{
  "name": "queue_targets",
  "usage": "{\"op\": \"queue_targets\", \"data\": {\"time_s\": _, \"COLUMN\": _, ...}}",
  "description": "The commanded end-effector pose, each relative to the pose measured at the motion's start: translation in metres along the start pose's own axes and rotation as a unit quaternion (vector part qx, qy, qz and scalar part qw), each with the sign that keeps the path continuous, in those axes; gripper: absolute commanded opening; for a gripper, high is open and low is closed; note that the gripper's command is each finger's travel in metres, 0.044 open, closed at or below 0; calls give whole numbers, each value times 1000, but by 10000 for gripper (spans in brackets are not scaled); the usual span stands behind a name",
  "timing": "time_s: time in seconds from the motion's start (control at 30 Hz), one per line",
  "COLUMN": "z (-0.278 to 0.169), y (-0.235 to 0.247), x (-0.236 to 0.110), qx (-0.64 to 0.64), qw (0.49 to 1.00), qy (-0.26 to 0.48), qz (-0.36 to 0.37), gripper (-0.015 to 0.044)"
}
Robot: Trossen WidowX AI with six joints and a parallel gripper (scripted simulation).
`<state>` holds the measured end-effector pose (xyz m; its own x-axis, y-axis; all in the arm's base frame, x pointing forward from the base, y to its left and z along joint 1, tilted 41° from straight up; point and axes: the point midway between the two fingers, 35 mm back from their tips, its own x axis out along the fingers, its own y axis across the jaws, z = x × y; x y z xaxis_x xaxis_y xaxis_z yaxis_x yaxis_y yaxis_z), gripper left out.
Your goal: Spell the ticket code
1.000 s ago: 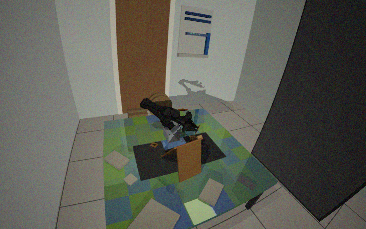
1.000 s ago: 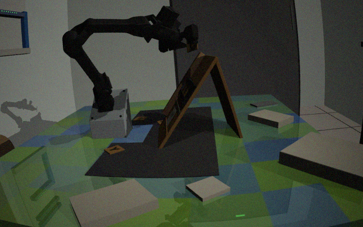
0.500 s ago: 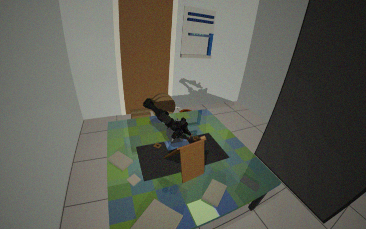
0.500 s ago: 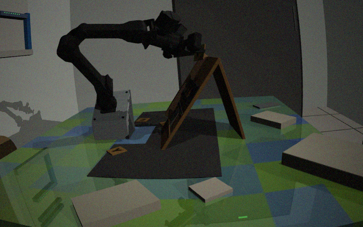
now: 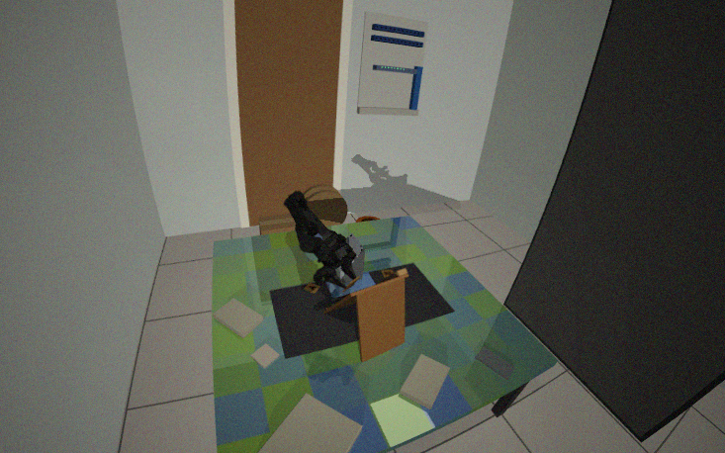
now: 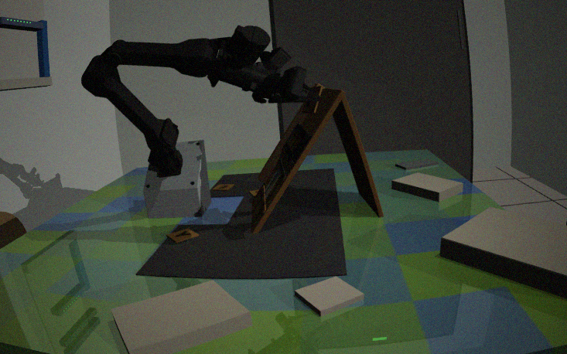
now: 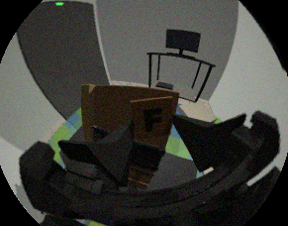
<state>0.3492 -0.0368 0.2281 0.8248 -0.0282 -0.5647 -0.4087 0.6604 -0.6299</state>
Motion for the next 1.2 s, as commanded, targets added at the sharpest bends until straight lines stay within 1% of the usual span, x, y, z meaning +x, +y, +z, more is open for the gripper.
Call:
{"op": "queue_targets", "data": {"time_s": 0.0, "z": -14, "y": -16, "x": -10, "qx": 27, "qw": 999, "qy": 9, "qz": -22, "gripper": 0}}
{"op": "queue_targets", "data": {"time_s": 0.43, "z": -66, "y": -56, "x": -43, "qx": 84, "qw": 990, "qy": 60, "qz": -93, "gripper": 0}}
{"op": "queue_targets", "data": {"time_s": 0.8, "z": -106, "y": -79, "x": -76, "qx": 119, "qw": 976, "qy": 103, "qz": -149, "gripper": 0}}
{"op": "queue_targets", "data": {"time_s": 0.93, "z": -107, "y": -80, "x": -73, "qx": 119, "qw": 976, "qy": 104, "qz": -150, "gripper": 0}}
{"op": "queue_targets", "data": {"time_s": 1.17, "z": -115, "y": -90, "x": -41, "qx": 119, "qw": 976, "qy": 104, "qz": -150, "gripper": 0}}
